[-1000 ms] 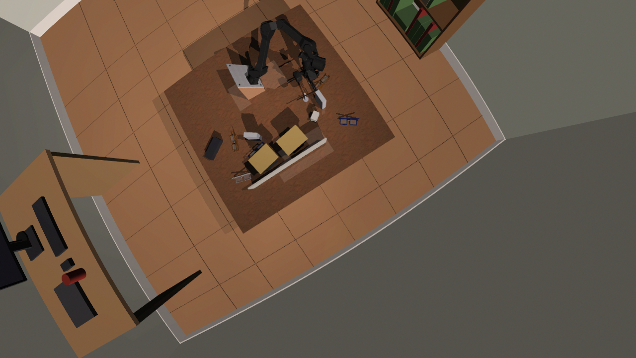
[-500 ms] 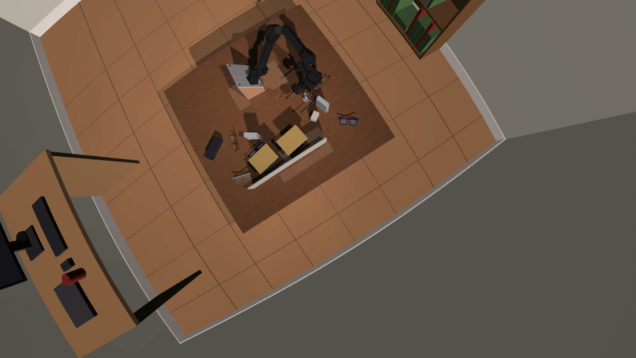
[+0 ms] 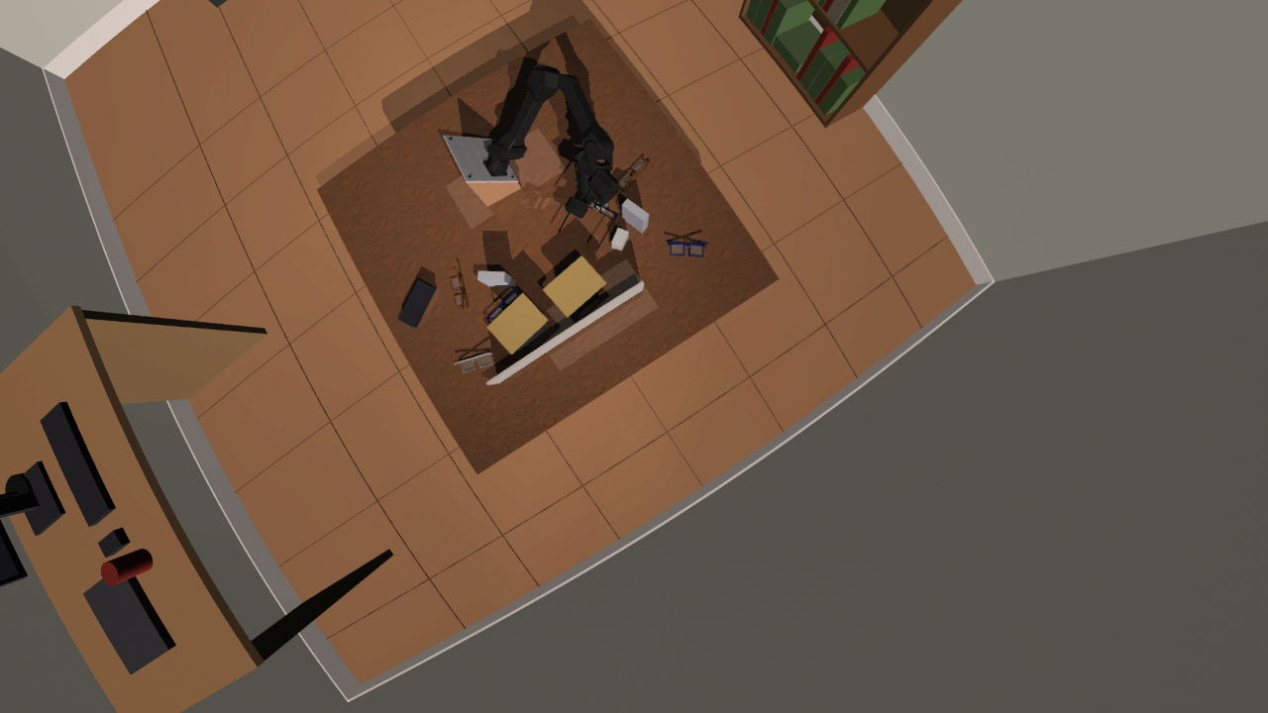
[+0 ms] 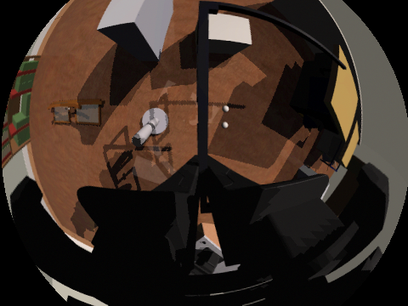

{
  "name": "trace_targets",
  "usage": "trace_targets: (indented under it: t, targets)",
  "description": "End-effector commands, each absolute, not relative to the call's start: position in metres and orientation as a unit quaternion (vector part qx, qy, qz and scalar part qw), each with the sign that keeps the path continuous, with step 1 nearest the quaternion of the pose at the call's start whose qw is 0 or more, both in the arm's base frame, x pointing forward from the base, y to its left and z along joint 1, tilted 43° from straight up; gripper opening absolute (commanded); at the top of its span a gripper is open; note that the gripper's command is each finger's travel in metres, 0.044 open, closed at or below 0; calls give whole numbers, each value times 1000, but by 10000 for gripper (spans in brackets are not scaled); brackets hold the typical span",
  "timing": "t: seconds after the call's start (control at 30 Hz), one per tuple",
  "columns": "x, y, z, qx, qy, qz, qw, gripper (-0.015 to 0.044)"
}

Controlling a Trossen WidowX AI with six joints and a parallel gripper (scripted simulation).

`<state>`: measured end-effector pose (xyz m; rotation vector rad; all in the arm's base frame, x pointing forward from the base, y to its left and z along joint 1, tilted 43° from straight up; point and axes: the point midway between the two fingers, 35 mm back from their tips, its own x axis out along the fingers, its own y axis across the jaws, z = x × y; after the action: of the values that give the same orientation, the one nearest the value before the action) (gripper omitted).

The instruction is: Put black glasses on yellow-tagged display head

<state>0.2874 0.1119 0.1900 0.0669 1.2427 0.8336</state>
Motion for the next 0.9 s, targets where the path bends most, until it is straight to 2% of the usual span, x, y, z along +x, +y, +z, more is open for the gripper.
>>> trace_targets:
  t: [0.0,0.87]
  targets:
    - [294,98,177,0,556,396,731,0]
    - [308,3,102,-177,445,532,699,0]
